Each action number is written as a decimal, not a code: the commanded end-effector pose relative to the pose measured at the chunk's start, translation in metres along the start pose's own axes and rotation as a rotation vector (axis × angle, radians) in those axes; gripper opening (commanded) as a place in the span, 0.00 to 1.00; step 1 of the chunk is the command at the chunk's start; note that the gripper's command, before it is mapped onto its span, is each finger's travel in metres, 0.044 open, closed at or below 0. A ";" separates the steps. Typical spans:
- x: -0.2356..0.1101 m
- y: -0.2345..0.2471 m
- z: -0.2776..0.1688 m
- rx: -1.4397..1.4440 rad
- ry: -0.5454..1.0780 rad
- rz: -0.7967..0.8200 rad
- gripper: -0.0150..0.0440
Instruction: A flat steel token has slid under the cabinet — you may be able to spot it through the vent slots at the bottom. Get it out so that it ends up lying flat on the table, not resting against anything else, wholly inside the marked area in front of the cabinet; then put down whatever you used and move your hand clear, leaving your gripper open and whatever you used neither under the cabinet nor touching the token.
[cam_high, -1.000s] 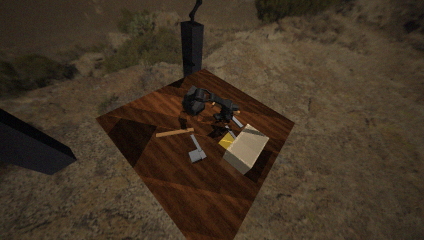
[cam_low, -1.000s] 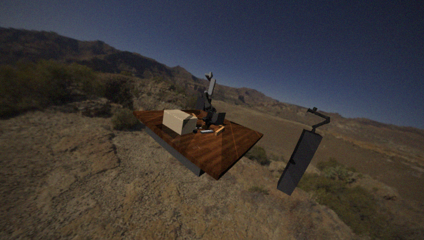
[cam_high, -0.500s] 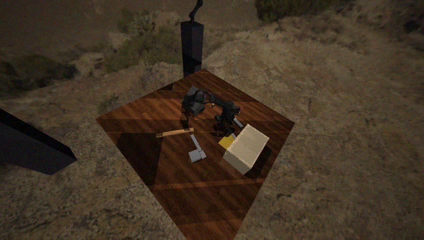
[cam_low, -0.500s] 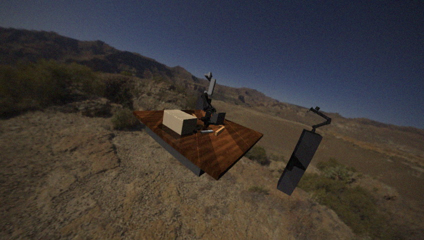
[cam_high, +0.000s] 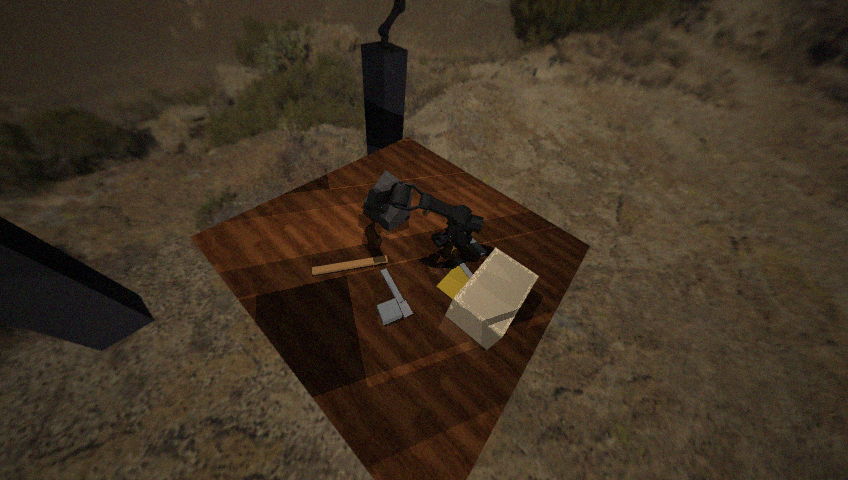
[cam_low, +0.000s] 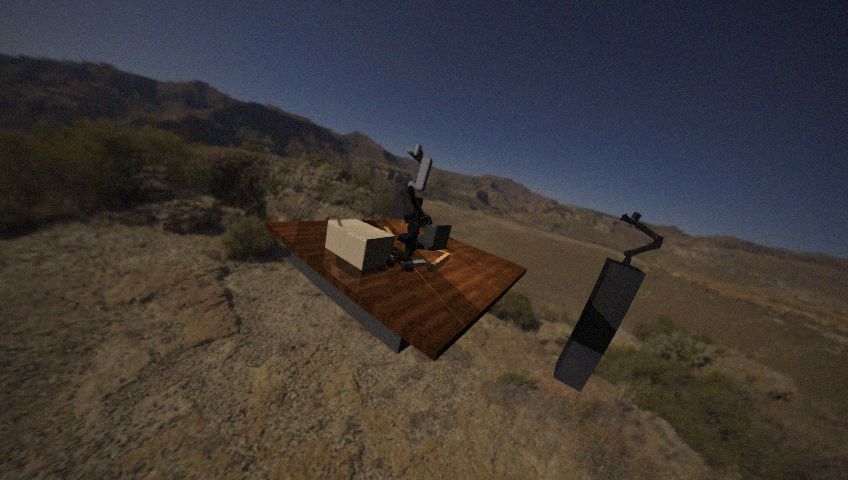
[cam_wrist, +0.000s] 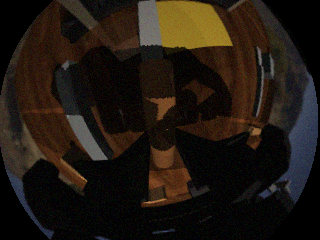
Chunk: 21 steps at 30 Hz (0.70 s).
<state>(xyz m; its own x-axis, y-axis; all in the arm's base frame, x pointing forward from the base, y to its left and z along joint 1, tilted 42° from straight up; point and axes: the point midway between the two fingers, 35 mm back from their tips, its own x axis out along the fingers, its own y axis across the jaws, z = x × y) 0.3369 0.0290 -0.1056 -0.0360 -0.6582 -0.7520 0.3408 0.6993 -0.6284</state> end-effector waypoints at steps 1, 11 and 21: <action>0.000 0.001 0.008 0.003 0.001 0.004 0.25; 0.000 0.001 0.020 0.004 0.001 0.004 0.25; 0.000 0.001 0.032 0.004 0.000 0.003 0.25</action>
<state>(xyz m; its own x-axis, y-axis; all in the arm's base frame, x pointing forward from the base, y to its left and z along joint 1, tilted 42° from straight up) 0.3606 0.0226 -0.1004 -0.0359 -0.6580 -0.7522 0.3423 0.6991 -0.6278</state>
